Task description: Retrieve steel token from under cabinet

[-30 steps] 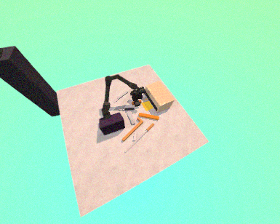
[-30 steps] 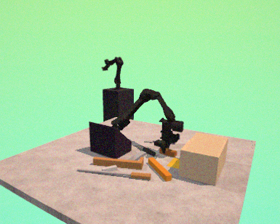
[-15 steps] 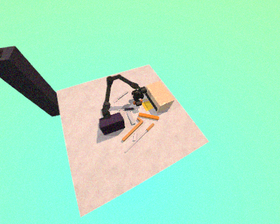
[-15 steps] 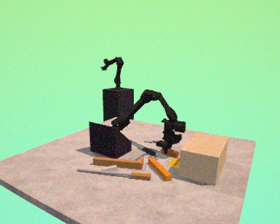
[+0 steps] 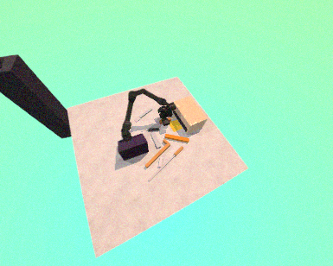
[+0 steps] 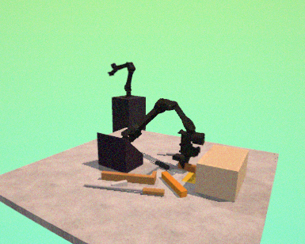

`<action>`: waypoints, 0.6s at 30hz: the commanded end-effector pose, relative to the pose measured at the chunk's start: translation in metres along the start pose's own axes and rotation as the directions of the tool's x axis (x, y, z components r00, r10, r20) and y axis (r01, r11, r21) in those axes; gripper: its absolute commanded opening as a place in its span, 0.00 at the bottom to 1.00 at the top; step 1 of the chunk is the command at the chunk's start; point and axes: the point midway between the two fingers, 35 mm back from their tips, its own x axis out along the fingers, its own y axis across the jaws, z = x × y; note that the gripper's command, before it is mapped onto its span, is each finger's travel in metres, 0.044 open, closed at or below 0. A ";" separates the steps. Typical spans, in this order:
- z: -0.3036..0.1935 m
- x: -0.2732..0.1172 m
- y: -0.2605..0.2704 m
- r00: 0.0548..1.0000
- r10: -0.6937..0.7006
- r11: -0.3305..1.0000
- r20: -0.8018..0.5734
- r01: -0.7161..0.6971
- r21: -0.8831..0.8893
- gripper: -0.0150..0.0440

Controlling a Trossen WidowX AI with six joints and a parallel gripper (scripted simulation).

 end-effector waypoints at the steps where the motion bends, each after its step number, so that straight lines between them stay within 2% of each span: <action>1: 0.006 0.000 0.001 1.000 0.003 1.000 0.002 -0.003 -0.005 0.25; 18: 0.021 -0.001 0.001 1.000 0.003 1.000 0.003 -0.003 -0.005 0.25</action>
